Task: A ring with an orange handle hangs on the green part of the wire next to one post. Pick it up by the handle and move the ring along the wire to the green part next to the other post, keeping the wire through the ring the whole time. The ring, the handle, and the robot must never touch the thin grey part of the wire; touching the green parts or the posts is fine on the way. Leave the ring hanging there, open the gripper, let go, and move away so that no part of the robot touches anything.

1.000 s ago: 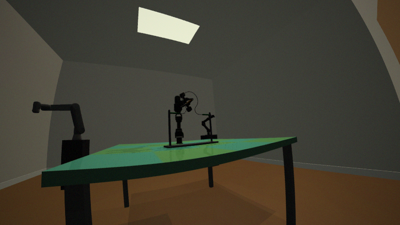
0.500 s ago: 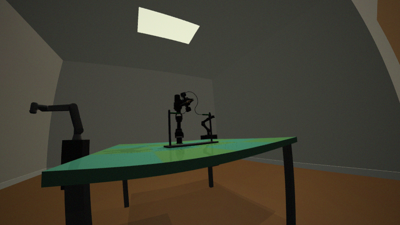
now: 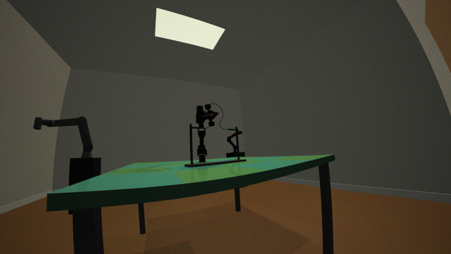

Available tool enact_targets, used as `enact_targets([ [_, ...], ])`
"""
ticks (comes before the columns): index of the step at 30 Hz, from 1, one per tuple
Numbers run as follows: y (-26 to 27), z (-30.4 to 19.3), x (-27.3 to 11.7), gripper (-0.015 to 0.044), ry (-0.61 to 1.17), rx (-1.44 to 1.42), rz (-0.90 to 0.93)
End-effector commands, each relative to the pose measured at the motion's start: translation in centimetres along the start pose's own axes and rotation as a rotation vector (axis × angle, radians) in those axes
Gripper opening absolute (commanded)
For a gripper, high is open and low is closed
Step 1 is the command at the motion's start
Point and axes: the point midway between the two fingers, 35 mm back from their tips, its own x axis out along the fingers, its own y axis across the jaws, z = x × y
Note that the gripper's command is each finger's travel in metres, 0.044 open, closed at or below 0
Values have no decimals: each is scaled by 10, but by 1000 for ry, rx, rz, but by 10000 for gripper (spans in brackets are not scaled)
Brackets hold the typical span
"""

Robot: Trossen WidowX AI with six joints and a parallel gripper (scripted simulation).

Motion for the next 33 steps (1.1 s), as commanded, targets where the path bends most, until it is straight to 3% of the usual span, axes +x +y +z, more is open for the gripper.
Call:
enact_targets([
  [1,2,-2,0,-150,3,-43,-16],
  [33,-9,-1,1,-150,-30,-281,-160],
])
